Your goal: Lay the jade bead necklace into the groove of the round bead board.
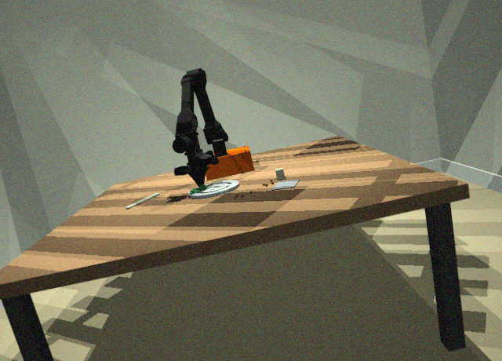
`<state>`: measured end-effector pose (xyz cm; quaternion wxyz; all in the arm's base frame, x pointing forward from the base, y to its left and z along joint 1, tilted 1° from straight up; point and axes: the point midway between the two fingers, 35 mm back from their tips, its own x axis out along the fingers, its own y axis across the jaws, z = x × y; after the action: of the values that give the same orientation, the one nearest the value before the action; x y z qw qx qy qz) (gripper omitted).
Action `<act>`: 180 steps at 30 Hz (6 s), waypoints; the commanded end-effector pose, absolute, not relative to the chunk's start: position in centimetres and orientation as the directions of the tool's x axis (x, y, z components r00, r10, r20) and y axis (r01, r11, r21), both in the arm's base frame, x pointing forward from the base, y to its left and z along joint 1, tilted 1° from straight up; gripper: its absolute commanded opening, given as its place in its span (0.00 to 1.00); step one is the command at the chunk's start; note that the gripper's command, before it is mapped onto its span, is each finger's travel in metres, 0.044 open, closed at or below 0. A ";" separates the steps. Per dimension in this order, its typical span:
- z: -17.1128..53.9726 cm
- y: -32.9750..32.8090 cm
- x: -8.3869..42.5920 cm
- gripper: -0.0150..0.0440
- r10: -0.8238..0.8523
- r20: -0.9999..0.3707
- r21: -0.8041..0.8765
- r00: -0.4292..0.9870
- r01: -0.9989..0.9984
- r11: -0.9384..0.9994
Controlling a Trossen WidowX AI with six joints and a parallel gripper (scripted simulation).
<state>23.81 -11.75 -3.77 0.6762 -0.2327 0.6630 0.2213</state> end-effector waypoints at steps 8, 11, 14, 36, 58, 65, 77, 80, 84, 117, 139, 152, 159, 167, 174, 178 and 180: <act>-4.0 -11.6 23.5 0.25 -0.003 -1.000 -0.010 0.012 -0.605 0.796; -3.8 -11.8 23.8 0.39 -0.009 -1.000 -0.021 0.023 -0.608 0.794; -3.8 -11.8 23.8 0.52 -0.009 -1.000 -0.021 0.023 -0.608 0.794; -3.2 -11.6 23.6 1.00 -0.003 -1.000 -0.010 0.012 -0.605 0.796; 0.5 -10.9 26.9 0.90 -0.002 -1.000 -0.015 0.015 -0.958 0.288; 0.5 -10.8 27.0 0.90 -0.002 -1.000 -0.015 0.015 -0.962 0.274; -0.6 -10.9 27.2 0.90 -0.007 -1.000 -0.025 0.024 -0.960 0.279; -1.1 -10.9 27.2 0.90 -0.006 -1.000 -0.023 0.022 -0.960 0.278; -1.7 -10.9 27.1 0.90 -0.005 -1.000 -0.021 0.020 -0.961 0.277; -3.2 -10.9 27.1 0.33 -0.006 -1.000 -0.020 0.019 -0.960 0.279; -3.0 -10.9 27.0 0.25 -0.005 -1.000 -0.018 0.018 -0.961 0.277; -2.4 -10.9 27.4 0.25 -0.002 -1.000 -0.015 0.015 -0.962 0.274; -2.3 -10.9 29.6 0.25 -0.002 -1.000 -0.017 0.017 -0.962 0.274; -2.7 -10.9 30.0 0.25 -0.002 -1.000 -0.018 0.018 -0.962 0.274; -3.4 -10.9 30.0 0.25 -0.002 -1.000 -0.017 0.017 -0.962 0.274; -3.0 -11.0 30.2 0.39 -0.006 -1.000 -0.025 0.024 -0.963 0.269; -3.0 -11.0 30.2 0.48 -0.006 -1.000 -0.025 0.024 -0.963 0.269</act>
<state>30.14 -10.95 -3.06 0.5685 -0.4341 0.5579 0.4209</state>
